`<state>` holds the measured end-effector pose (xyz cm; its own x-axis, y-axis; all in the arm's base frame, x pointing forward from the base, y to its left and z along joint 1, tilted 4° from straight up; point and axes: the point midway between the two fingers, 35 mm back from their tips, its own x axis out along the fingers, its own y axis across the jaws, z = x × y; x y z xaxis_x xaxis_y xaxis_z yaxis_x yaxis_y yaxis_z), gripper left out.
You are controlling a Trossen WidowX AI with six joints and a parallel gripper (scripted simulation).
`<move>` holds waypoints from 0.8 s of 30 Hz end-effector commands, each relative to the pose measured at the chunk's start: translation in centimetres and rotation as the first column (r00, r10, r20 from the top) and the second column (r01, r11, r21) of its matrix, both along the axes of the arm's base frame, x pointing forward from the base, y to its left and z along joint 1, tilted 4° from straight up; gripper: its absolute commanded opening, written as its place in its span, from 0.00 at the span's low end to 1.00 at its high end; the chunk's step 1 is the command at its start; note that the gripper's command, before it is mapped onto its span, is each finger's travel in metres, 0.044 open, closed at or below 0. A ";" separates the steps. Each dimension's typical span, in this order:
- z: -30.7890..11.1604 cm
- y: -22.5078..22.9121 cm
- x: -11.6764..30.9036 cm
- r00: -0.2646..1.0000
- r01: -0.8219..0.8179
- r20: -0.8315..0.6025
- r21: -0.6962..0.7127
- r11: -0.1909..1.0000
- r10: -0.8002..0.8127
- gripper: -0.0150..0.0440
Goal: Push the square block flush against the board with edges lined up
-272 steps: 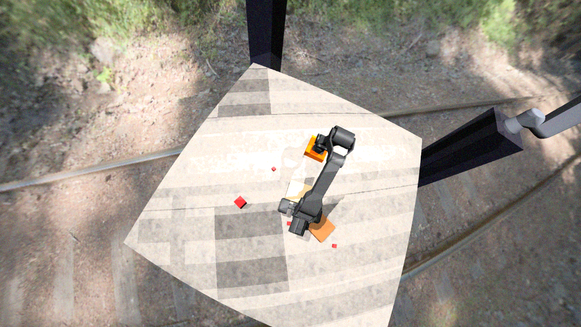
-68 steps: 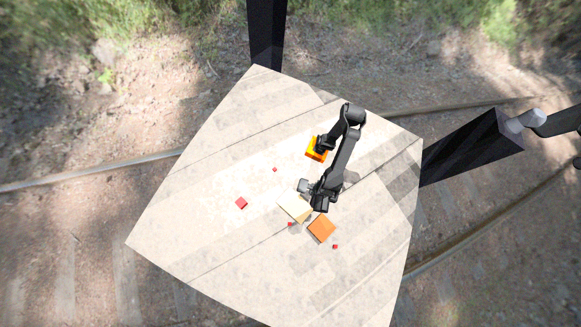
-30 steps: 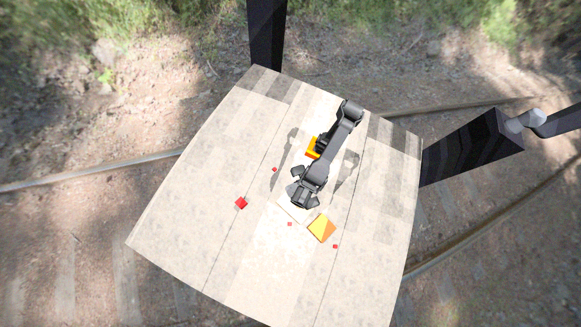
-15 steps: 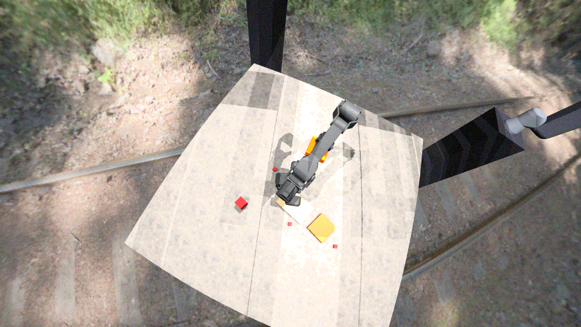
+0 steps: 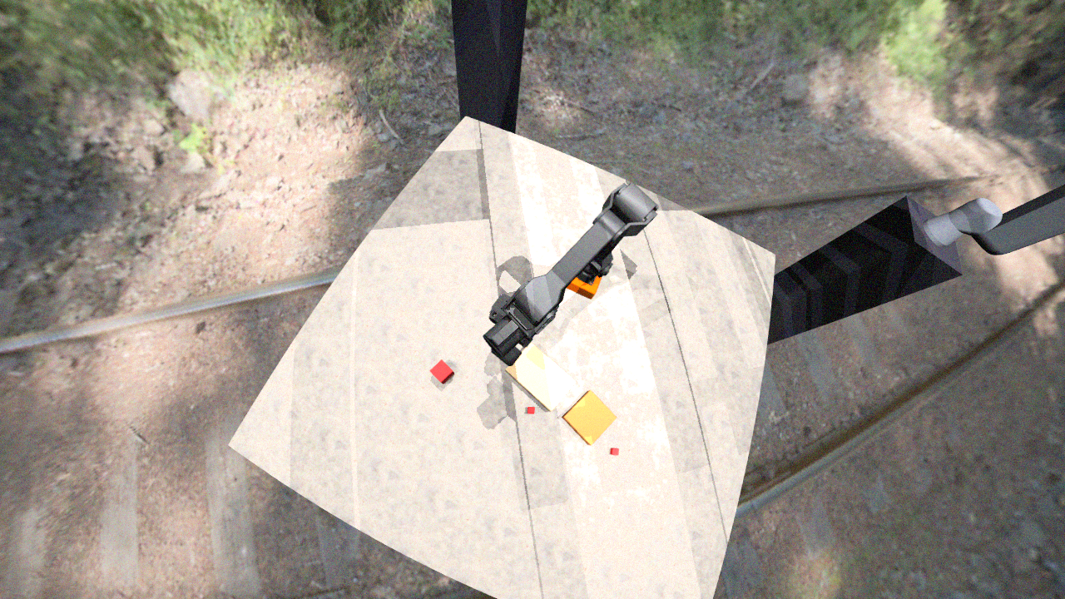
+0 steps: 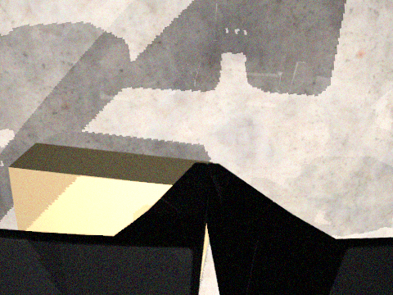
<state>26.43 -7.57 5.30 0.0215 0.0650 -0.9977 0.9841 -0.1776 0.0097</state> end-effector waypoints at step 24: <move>-5.4 0.4 0.5 0.997 0.077 -0.002 0.001 0.997 -0.077 0.25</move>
